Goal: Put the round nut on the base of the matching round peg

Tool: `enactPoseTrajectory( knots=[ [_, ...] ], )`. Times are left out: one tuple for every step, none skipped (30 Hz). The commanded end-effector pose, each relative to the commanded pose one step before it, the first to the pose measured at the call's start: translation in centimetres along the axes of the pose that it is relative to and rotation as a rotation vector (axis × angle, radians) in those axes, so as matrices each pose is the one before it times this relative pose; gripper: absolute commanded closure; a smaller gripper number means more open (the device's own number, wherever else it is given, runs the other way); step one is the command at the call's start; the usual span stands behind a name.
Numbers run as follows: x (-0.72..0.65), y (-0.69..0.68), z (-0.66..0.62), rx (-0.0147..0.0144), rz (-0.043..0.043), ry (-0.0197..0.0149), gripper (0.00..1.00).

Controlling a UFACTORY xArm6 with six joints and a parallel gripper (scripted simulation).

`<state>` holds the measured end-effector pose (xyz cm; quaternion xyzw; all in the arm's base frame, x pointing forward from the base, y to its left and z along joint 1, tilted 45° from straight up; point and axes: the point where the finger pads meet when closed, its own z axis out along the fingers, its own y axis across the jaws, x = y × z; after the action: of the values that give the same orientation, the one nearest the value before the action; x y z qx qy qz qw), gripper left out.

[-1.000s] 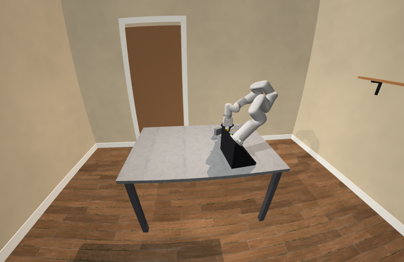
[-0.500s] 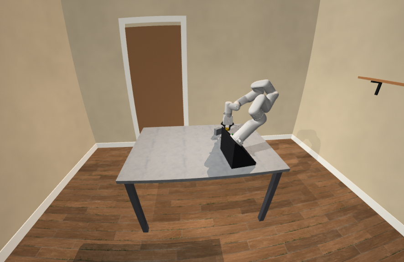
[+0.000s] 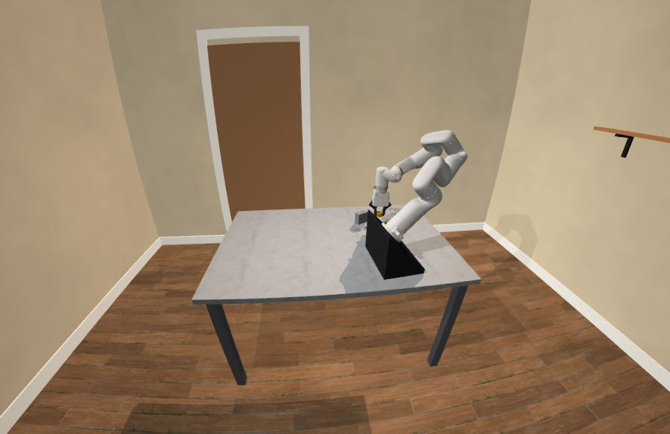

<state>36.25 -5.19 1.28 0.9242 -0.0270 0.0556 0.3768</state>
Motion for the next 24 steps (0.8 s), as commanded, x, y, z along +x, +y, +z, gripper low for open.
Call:
enactPoseTrajectory(
  knots=[
    [-5.331, 2.016, -0.301, 0.00291, 0.0011, 0.00682, 1.0],
    [-0.664, 0.196, 0.027, 0.00004, -0.00001, -0.00005, 1.0],
    [-0.404, 0.116, 0.019, 0.00003, -0.00001, -0.00004, 1.0],
    [-0.173, 0.049, 0.009, 0.00002, 0.0, -0.00002, 1.0],
    [0.0, 0.0, 0.0, 0.0, 0.0, 0.0, 1.0],
    [0.0, 0.0, 0.0, 0.0, 0.0, 0.0, 1.0],
    [-0.028, 0.008, 0.001, 0.0, 0.0, 0.0, 1.0],
    [0.0, 0.0, 0.0, 0.0, 0.0, 0.0, 1.0],
    [0.0, 0.0, 0.0, 0.0, 0.0, 0.0, 1.0],
    [0.0, 0.0, 0.0, 0.0, 0.0, 0.0, 1.0],
    [0.0, 0.0, 0.0, 0.0, 0.0, 0.0, 1.0],
    [0.0, 0.0, 0.0, 0.0, 0.0, 0.0, 1.0],
    [0.0, 0.0, 0.0, 0.0, 0.0, 0.0, 1.0],
    [0.0, 0.0, 0.0, 0.0, 0.0, 0.0, 1.0],
    [0.0, 0.0, 0.0, 0.0, 0.0, 0.0, 1.0],
    [0.0, 0.0, 0.0, 0.0, 0.0, 0.0, 1.0],
    [0.0, 0.0, 0.0, 0.0, 0.0, 0.0, 1.0],
    [0.0, 0.0, 0.0, 0.0, 0.0, 0.0, 1.0],
    [0.0, 0.0, 0.0, 0.0, 0.0, 0.0, 1.0],
    [0.0, 0.0, 0.0, 0.0, 0.0, 0.0, 1.0],
    [0.0, 0.0, 0.0, 0.0, 0.0, 0.0, 1.0],
    [0.0, 0.0, 0.0, 0.0, 0.0, 0.0, 1.0],
    [0.0, 0.0, 0.0, 0.0, 0.0, 0.0, 1.0],
    [0.011, -0.006, 0.022, -0.00001, 0.00001, -0.00004, 1.0]
  ],
)
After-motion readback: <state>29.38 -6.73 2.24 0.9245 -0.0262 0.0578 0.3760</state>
